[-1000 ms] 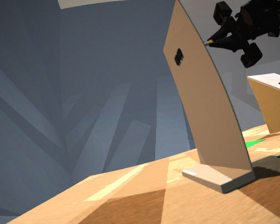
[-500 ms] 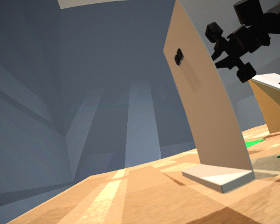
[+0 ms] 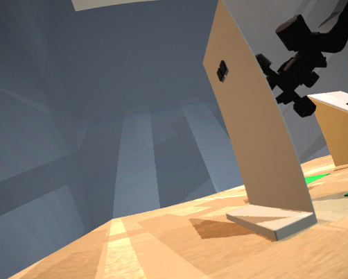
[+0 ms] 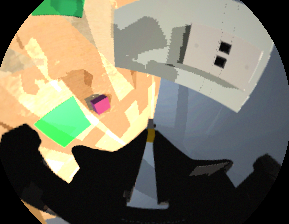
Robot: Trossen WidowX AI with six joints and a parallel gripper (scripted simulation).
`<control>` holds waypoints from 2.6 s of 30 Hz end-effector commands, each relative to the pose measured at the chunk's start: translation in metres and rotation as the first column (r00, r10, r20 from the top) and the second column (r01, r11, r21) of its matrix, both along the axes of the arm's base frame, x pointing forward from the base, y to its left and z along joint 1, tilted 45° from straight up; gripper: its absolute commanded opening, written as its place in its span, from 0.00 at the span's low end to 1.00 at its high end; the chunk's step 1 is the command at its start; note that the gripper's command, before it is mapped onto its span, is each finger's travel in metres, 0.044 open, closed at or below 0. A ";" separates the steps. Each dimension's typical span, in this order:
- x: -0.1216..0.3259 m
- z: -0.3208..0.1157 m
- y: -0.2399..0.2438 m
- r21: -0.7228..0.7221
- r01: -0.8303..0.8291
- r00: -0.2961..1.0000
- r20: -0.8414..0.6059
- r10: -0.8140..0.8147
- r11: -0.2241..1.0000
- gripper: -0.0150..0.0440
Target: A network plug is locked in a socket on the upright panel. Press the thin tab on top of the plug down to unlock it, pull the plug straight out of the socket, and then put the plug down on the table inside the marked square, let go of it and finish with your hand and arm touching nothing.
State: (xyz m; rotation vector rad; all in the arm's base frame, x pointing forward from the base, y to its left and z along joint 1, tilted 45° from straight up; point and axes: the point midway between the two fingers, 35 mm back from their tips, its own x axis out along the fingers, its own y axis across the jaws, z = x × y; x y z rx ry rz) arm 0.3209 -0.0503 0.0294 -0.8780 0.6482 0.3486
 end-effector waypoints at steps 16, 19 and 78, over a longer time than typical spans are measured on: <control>-0.032 -0.065 -0.001 0.115 -0.109 0.977 -0.170 0.127 0.987 0.25; -0.038 -0.073 0.000 0.141 -0.122 0.971 -0.188 0.147 0.983 0.25; -0.089 -0.148 0.037 0.384 -0.185 0.925 -0.243 0.292 0.905 0.25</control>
